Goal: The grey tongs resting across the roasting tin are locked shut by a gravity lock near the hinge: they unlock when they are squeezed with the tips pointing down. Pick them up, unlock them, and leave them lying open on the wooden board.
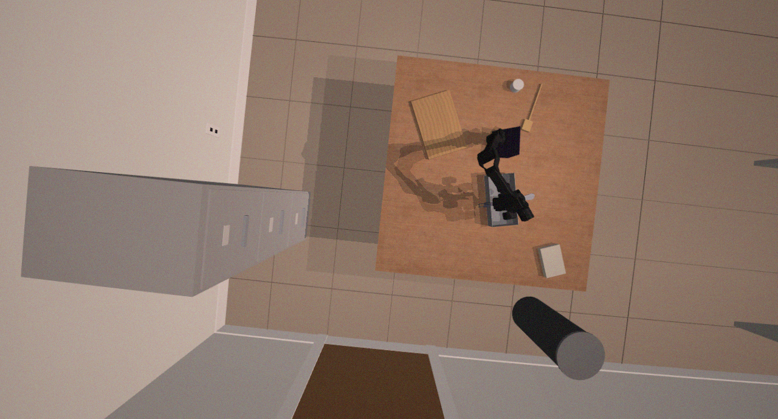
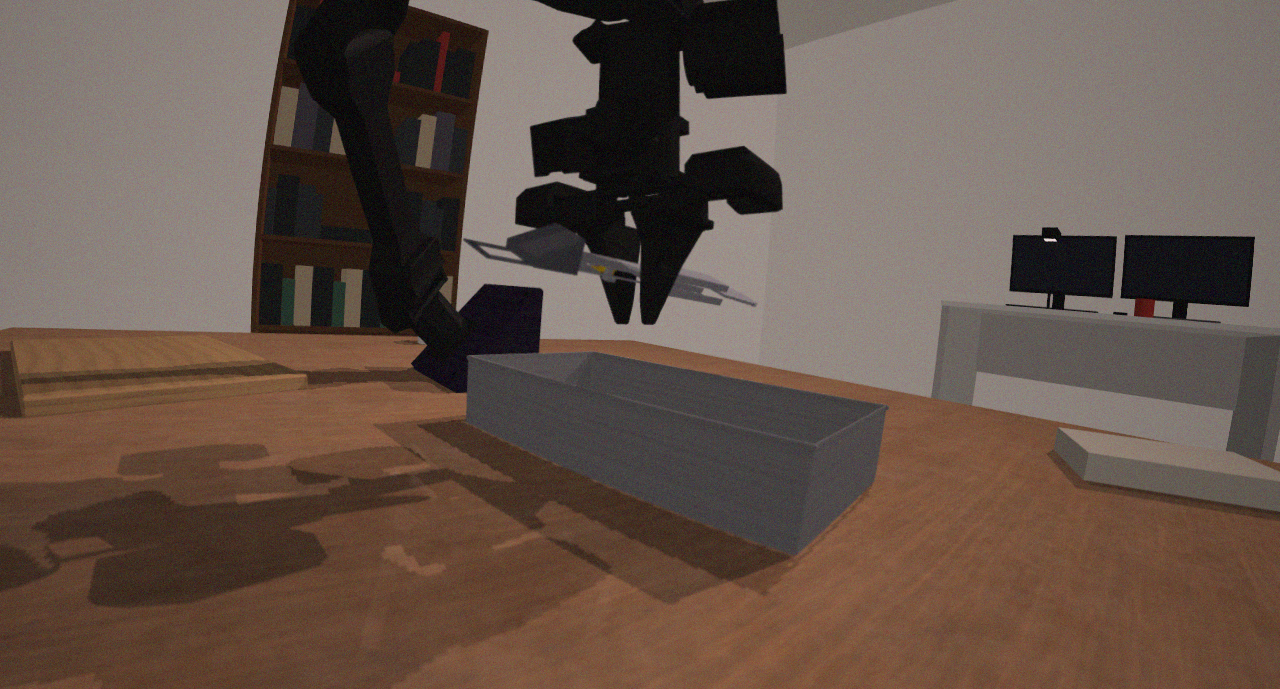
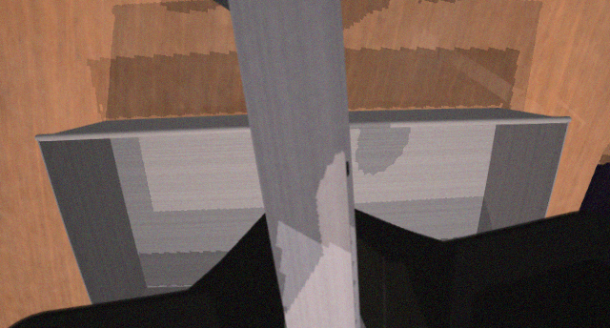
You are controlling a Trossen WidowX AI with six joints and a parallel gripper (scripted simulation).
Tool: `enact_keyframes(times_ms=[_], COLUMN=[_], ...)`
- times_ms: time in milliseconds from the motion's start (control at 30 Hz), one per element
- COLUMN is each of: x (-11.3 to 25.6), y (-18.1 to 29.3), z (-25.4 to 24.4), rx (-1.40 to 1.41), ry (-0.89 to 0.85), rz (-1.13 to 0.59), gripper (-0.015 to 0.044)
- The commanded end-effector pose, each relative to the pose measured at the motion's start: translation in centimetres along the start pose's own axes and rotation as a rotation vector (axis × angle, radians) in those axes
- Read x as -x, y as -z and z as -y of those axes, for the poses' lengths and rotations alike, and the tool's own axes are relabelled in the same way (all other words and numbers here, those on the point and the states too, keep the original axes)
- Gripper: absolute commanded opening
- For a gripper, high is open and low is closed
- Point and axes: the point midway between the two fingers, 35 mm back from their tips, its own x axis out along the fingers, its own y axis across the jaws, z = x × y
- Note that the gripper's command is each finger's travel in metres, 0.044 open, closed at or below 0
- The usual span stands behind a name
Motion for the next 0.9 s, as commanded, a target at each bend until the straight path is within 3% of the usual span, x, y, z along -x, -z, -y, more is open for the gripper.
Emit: enact_keyframes(times_ms=[0, 467, 867], x=[0.0, 0.1, 0.5], y=[0.1, -0.5, -7.7], z=[0.2, 0.4, 2.6], rx=[0.024, 0.025, -0.083], ry=[0.068, 0.079, 0.075], rz=[-0.006, -0.006, -0.025], gripper=[-0.0150, -0.0150, -0.0150])
